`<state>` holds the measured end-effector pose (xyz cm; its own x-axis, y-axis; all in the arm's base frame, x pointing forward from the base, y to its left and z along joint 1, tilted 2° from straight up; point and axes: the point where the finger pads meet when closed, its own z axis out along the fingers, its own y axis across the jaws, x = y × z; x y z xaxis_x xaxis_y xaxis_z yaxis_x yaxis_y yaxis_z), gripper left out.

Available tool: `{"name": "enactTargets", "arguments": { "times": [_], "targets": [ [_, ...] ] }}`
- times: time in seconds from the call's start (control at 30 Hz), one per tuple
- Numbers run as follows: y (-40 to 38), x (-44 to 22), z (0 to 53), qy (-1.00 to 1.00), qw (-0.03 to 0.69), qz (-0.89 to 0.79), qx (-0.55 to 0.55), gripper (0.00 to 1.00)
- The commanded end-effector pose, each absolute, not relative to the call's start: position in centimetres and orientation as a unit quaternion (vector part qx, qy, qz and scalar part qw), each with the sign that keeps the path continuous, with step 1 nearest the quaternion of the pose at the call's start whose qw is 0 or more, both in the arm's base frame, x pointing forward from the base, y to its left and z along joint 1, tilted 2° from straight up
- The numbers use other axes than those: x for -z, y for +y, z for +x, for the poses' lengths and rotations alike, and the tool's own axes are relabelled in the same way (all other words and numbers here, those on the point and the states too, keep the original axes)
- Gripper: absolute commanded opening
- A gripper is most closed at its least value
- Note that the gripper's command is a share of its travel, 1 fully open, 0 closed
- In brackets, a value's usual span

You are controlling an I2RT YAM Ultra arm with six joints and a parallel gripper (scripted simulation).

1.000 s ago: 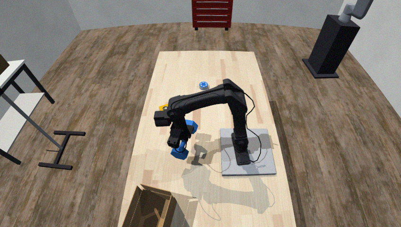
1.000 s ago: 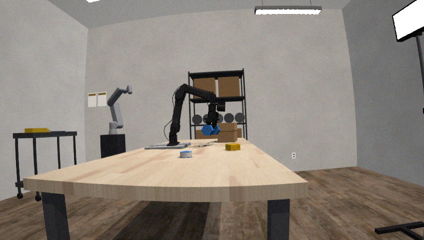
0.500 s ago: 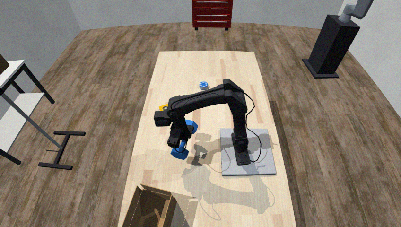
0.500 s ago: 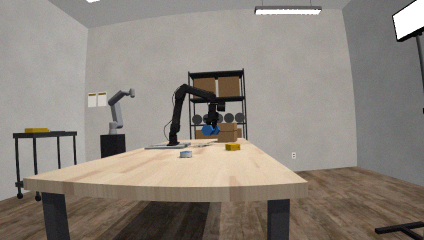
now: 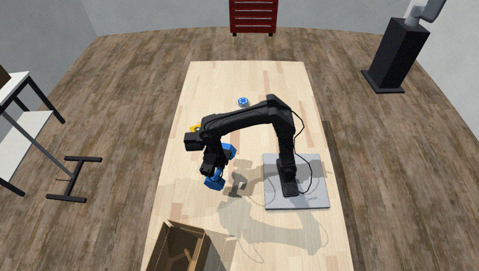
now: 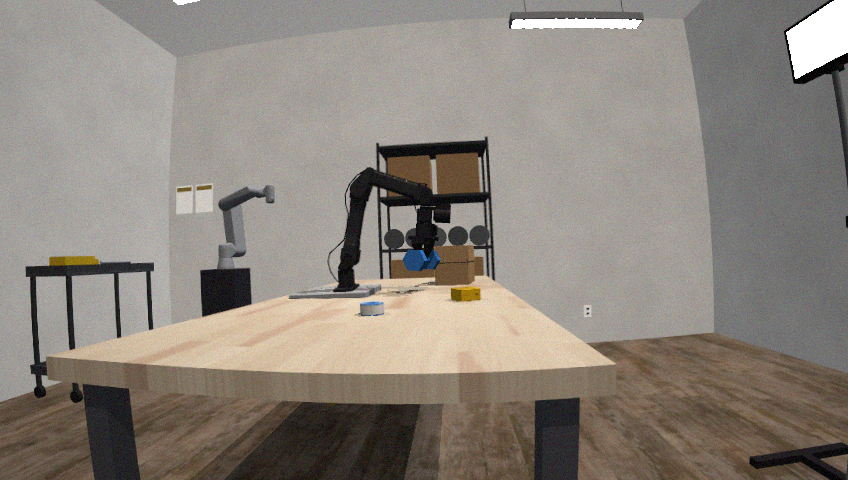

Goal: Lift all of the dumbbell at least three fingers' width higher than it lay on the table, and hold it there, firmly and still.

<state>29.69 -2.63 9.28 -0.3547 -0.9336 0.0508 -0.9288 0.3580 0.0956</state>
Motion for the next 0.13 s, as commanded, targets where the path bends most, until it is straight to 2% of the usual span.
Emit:
{"name": "enactTargets", "arguments": {
  "times": [0.0, 0.1],
  "targets": [
    [-2.00, -13.52, 31.19, -0.821, -0.005, 0.571, -0.010, 0.00],
    [-2.00, -13.52, 31.19, -0.821, -0.005, 0.571, -0.010, 0.00]
  ]
}}
